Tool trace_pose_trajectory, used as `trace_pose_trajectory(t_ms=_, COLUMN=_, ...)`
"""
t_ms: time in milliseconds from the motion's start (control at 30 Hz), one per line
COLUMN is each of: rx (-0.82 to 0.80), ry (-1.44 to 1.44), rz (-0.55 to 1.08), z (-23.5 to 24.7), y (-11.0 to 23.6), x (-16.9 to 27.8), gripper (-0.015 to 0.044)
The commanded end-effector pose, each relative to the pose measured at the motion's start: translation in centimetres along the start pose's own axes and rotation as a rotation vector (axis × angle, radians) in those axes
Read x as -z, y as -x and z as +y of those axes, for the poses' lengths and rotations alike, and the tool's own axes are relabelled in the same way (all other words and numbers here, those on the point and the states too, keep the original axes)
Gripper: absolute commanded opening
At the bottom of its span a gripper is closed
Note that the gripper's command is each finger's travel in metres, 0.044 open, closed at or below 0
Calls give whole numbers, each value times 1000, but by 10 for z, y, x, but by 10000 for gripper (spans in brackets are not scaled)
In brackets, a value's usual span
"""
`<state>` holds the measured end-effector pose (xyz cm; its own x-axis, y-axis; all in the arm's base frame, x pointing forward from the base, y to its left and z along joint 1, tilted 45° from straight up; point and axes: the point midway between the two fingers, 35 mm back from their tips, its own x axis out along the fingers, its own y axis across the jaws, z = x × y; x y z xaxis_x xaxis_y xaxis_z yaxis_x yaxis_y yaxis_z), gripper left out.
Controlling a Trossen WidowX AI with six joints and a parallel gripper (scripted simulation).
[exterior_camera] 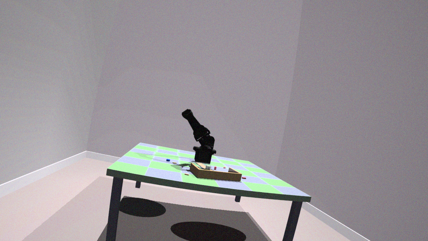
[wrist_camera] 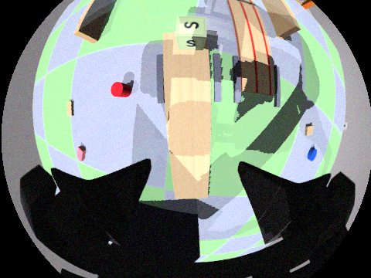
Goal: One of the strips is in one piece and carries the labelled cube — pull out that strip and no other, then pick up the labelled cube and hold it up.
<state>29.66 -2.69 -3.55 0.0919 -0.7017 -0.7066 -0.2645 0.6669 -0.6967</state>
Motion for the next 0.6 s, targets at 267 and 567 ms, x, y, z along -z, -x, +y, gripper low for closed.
trace_pose_trajectory(t_ms=267, rx=-5, ry=-6, rz=-3, z=0, y=6, x=-47, gripper=440)
trace_pose_trajectory(t_ms=567, rx=-5, ry=-7, rz=-4, z=1, y=10, x=-83, gripper=440)
